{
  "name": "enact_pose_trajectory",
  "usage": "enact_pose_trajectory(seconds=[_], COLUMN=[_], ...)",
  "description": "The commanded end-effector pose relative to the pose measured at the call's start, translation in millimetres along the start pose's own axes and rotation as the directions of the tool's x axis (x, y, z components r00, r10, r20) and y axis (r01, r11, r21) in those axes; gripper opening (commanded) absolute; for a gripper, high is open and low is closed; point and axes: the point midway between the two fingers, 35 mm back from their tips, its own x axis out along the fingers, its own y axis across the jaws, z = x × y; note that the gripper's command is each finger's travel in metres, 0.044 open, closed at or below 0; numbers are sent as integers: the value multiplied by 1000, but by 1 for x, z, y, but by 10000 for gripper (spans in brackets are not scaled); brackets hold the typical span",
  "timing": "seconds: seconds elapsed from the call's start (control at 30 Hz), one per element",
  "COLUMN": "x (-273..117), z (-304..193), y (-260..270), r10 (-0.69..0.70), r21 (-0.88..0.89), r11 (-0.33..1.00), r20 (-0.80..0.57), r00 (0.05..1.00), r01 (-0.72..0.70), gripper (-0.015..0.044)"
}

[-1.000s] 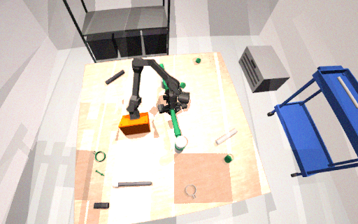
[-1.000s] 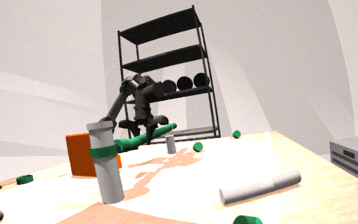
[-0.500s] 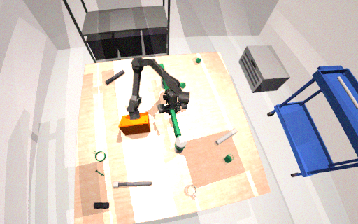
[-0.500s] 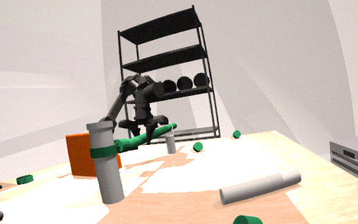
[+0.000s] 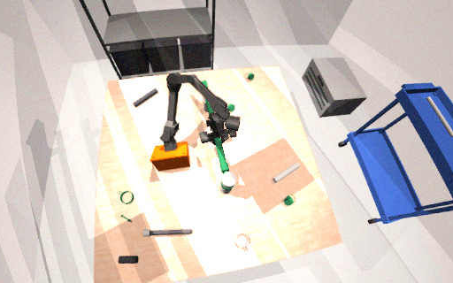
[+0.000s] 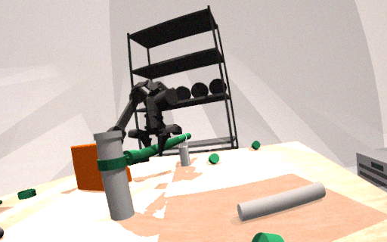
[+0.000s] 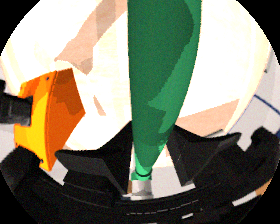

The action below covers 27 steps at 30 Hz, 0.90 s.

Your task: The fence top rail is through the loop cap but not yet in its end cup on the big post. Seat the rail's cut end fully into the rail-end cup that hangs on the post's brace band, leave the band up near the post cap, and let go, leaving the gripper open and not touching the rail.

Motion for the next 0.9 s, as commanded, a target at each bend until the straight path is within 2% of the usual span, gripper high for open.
enact_pose_trajectory(seconds=[0.0, 0.87], x=[-2, -4], z=[-3, -5], y=[0, 0], r10=[-3, -2], r21=[0, 0], r11=[1000, 1000], r20=[-9, -14], r00=[1000, 1000], r01=[3, 2], gripper=[0, 0])
